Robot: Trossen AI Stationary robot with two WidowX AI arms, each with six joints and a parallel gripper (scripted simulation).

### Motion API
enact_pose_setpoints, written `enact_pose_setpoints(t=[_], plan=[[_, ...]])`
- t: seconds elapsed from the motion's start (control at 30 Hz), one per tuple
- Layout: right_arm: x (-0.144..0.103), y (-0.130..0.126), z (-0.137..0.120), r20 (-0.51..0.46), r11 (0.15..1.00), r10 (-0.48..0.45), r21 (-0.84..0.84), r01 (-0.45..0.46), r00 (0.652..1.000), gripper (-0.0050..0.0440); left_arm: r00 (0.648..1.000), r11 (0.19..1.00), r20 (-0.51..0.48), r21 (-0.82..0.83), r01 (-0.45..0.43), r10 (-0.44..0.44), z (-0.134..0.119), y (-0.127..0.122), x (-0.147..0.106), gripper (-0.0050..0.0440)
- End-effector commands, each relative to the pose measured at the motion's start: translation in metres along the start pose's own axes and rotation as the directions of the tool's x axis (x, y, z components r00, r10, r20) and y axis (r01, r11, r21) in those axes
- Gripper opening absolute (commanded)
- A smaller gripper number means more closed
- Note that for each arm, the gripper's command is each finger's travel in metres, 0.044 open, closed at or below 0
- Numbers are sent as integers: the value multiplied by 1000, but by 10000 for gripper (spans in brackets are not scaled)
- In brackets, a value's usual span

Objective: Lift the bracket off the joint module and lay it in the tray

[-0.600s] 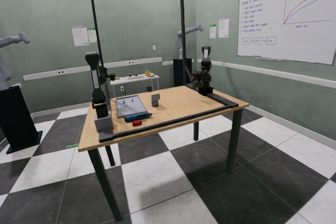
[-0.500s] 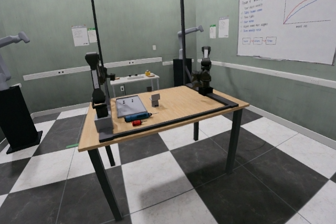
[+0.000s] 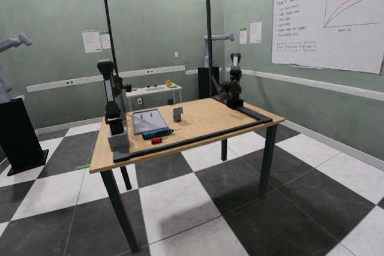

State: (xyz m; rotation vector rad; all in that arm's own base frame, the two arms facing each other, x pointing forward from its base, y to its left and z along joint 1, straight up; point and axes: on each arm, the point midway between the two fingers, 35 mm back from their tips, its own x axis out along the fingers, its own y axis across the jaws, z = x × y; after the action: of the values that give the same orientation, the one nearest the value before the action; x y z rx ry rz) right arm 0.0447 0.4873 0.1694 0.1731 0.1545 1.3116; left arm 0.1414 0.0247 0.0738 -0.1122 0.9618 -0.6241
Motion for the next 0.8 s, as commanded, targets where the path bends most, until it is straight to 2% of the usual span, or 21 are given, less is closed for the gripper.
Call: enact_pose_setpoints(t=[0.0, 0.2, 0.37, 0.43, 0.5, 0.53, 0.63, 0.77], plan=[[0, 3, 13, 30, 1000, 7, 7, -7, 1000, 440, 1000, 1000, 2, 9, -11, 11, 2, 2, -2, 440], [-15, -19, 16, -25, 999, -37, 29, 38, 999, 440, 993, 996, -76, 28, -89, 91, 15, 13, -10, 440], [-39, -59, 26, -101, 990, -116, 64, 123, 988, 440, 952, 962, -145, 98, -257, 269, 50, 29, -26, 440], [-48, -73, 35, -108, 986, -140, 79, 149, 984, 440, 930, 937, -139, 137, -322, 340, 68, 31, -33, 440], [-48, -73, 35, -108, 986, -140, 79, 149, 984, 440, 930, 937, -139, 137, -322, 340, 68, 31, -33, 440], [-53, -82, 32, -141, 982, -159, 80, 171, 977, 440, 918, 925, -128, 114, -363, 376, 78, 32, -37, 440], [-64, -106, 50, -139, 972, -196, 100, 211, 971, 440, 877, 874, -71, 147, -463, 476, 111, 29, -50, 440], [-73, -128, 67, -151, 962, -233, 110, 251, 961, 440, 840, 835, 2, 100, -541, 543, 139, 22, -63, 440]])
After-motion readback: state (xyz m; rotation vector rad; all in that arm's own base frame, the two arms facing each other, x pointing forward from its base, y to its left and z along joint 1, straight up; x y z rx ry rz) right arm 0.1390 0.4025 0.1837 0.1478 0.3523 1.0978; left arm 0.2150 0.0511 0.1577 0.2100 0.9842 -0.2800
